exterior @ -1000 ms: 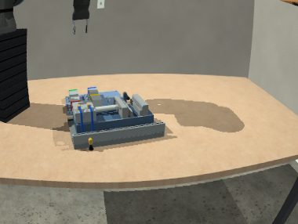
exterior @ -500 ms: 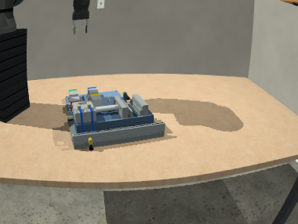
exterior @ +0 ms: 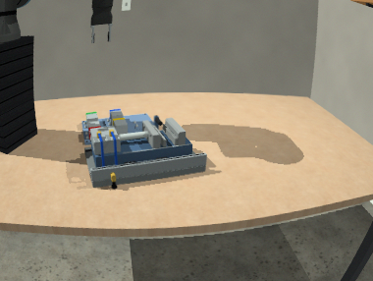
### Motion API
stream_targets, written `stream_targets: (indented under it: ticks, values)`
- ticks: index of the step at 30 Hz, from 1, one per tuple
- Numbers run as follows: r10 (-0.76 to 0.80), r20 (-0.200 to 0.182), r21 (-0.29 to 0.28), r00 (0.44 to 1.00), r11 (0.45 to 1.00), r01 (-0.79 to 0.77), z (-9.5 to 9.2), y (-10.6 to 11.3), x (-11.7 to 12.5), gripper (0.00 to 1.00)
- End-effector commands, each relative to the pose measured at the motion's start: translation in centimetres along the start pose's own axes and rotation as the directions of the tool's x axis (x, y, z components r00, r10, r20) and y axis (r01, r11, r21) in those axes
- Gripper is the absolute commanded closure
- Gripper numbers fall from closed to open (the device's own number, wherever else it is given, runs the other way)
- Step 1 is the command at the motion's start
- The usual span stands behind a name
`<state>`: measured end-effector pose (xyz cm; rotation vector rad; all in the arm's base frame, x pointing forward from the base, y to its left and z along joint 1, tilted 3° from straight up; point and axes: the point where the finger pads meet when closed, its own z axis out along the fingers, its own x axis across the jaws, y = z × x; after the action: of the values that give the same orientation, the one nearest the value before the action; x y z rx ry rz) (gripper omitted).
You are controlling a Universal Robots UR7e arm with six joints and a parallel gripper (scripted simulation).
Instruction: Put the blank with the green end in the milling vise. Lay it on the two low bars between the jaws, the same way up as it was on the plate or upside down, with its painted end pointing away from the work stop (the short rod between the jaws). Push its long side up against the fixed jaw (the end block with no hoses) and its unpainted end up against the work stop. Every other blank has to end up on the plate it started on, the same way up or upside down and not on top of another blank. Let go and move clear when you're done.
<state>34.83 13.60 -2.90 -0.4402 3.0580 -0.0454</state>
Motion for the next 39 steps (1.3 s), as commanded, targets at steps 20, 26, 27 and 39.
stream_targets:
  ticks: [20,26,27,39]
  values:
    - [0.000,0.001,0.000,1.000,1.000,0.000,-0.03,-0.65,-0.16,0.00]
    - [0.000,0.001,0.000,1.000,1.000,0.000,-0.03,-0.65,-0.16,0.00]
    - [0.000,0.001,0.000,1.000,1.000,0.000,-0.03,-0.65,-0.16,0.00]
    - [0.000,0.001,0.000,1.000,1.000,0.000,-0.03,-0.64,-0.16,0.00]
